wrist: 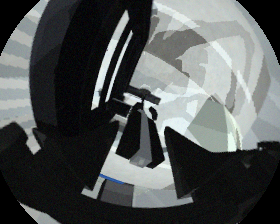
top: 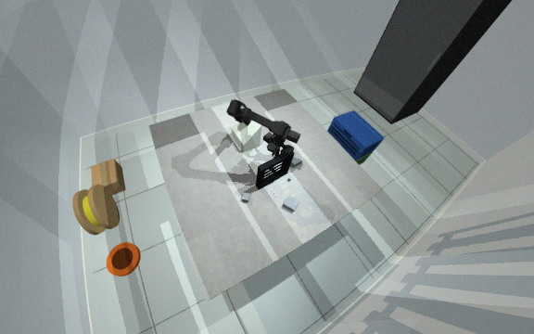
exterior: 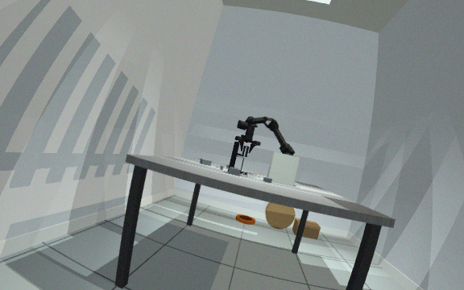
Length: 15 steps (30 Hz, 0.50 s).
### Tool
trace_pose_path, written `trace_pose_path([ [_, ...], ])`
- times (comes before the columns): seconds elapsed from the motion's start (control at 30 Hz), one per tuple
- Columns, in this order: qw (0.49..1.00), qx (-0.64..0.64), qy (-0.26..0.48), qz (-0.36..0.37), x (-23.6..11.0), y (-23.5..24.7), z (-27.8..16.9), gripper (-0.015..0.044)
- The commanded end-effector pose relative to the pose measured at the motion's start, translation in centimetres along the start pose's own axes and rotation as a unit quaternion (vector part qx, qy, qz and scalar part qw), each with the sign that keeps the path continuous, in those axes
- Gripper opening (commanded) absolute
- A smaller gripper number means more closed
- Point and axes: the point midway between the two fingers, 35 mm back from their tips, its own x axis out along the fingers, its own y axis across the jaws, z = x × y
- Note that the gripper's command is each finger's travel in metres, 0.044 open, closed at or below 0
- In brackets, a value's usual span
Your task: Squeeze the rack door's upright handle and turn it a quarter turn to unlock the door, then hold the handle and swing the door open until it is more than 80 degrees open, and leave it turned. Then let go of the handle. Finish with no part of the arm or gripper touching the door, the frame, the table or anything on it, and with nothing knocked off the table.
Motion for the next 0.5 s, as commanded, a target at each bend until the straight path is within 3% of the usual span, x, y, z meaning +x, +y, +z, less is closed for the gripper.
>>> trace_pose_path([
  [0.0, 0.995, 0.095, -0.001, 0.001, -0.01, 0.03, 0.04, 0.0288],
  [0.2, 0.974, 0.225, -0.001, 0.001, -0.01, 0.03, 0.04, 0.0288],
  [0.4, 0.973, 0.229, -0.001, 0.001, -0.01, 0.03, 0.04, 0.0288],
  [0.47, 0.973, 0.229, -0.001, 0.001, -0.01, 0.03, 0.04, 0.0236],
])
